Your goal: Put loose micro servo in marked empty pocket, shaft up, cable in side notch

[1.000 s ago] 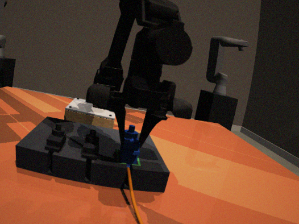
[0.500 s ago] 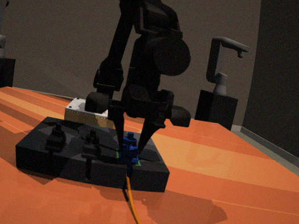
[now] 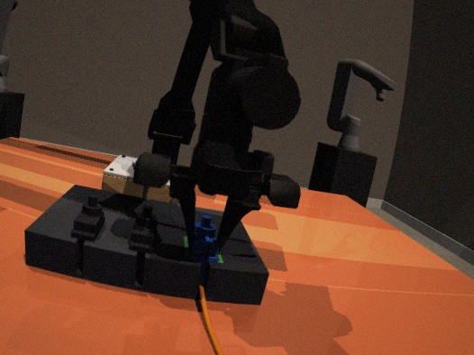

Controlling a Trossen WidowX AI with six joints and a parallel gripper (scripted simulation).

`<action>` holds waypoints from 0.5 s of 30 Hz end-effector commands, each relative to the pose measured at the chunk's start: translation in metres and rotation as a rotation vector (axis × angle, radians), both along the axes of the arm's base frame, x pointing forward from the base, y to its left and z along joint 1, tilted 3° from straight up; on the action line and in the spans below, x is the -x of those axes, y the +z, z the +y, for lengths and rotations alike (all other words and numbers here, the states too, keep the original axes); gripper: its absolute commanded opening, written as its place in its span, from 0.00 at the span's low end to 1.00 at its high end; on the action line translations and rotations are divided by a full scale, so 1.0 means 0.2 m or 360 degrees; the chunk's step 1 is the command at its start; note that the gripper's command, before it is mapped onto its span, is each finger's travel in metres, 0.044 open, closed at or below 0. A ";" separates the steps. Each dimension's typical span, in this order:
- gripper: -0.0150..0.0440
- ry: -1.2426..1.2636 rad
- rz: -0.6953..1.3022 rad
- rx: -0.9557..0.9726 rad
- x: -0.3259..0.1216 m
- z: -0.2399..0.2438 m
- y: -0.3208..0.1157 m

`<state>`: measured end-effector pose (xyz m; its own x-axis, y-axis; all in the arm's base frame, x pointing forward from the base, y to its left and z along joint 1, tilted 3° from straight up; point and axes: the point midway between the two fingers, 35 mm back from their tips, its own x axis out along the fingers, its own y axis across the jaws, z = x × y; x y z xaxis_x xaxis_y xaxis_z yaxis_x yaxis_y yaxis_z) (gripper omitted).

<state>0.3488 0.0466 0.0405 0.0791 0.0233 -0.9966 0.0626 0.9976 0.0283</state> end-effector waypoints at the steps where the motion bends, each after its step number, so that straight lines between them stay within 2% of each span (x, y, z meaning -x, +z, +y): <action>1: 0.57 0.0004 -0.0002 0.0002 0.00 0.00 0.00; 6: 0.57 0.0004 -0.0002 0.0002 0.02 0.00 0.16; 11: 0.57 0.0004 -0.0002 0.0002 0.03 0.00 0.17; 15: 0.75 0.0001 -0.0006 -0.0001 0.11 0.01 0.22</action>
<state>0.3397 0.0462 0.0774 0.0887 0.0249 -0.9958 0.0608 0.9977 0.0303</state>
